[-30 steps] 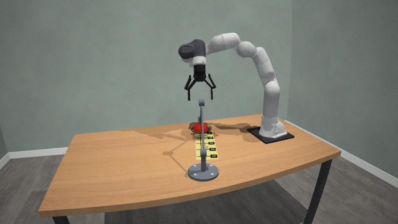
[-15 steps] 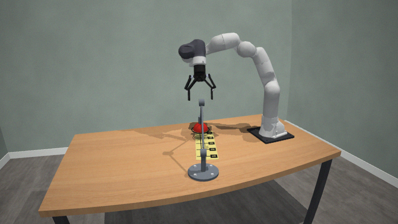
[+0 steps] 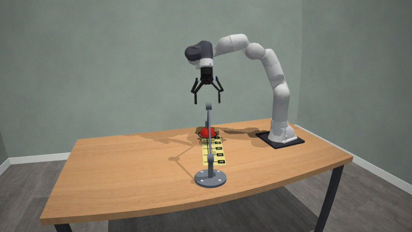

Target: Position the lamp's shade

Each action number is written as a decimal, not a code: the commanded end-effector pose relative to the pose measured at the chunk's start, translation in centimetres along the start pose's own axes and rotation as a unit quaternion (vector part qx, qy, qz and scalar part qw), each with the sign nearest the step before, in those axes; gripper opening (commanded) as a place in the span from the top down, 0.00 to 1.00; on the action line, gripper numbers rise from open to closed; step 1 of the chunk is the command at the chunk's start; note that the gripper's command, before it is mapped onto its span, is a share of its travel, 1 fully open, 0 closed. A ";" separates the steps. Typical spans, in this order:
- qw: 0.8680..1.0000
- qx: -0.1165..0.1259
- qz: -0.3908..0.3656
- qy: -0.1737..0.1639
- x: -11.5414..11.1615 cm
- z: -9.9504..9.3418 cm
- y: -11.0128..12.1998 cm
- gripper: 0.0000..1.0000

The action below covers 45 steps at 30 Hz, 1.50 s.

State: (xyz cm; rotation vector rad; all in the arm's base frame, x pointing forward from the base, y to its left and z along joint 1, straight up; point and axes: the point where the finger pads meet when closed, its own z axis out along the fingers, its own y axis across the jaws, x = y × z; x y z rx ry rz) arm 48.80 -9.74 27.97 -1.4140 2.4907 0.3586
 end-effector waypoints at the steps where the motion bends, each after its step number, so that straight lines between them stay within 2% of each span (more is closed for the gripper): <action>1: 0.993 0.006 -0.118 0.001 0.2 -0.1 0.1 0.00; 15: 0.993 0.006 -0.118 0.001 0.2 -0.1 0.1 0.00; 30: 0.999 0.002 -0.040 0.000 0.1 4.0 0.0 0.00; 32: 0.999 0.002 -0.040 0.000 0.1 4.0 0.0 0.00; 45: 0.999 -0.005 -0.040 0.003 0.0 6.9 0.5 0.00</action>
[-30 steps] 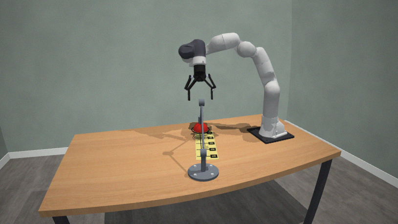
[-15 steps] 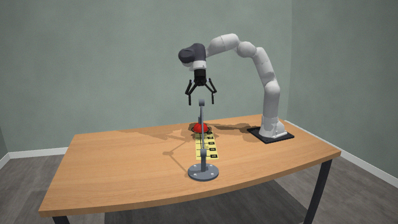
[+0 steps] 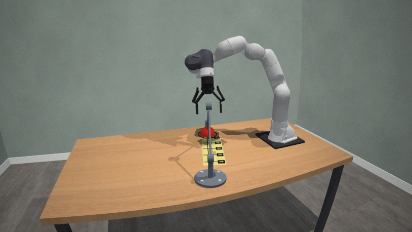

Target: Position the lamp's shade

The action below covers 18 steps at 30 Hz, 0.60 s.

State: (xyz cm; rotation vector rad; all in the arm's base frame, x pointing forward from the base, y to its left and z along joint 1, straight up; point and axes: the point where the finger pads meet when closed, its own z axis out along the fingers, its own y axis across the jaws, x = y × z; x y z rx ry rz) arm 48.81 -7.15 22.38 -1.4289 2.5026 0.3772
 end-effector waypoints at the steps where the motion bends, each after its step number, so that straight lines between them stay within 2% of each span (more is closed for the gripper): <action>1: 0.999 0.005 -0.039 -0.002 0.2 1.1 -0.3 0.00; 4: 0.999 0.005 -0.039 -0.002 0.2 1.3 -0.3 0.00; 18: 0.999 0.001 -0.040 0.001 0.0 4.6 0.1 0.00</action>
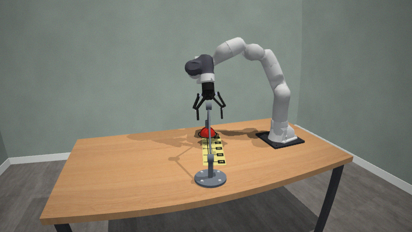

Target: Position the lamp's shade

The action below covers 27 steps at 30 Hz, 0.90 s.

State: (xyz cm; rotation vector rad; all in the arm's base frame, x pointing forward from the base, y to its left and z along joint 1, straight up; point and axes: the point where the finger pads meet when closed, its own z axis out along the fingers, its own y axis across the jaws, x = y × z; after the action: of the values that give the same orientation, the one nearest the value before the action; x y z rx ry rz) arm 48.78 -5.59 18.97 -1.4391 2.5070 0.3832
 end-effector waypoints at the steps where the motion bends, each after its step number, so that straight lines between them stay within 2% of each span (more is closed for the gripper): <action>1: 0.999 0.005 -0.039 -0.002 0.2 1.1 -0.3 0.00; 18: 0.993 0.021 -0.116 -0.006 0.4 2.1 -1.4 0.00; 27: 0.993 0.021 -0.115 -0.006 0.4 2.1 -1.4 0.00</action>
State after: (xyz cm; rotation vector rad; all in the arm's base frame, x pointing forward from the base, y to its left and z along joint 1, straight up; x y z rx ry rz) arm 49.79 -5.61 16.79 -1.4157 2.5047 0.3257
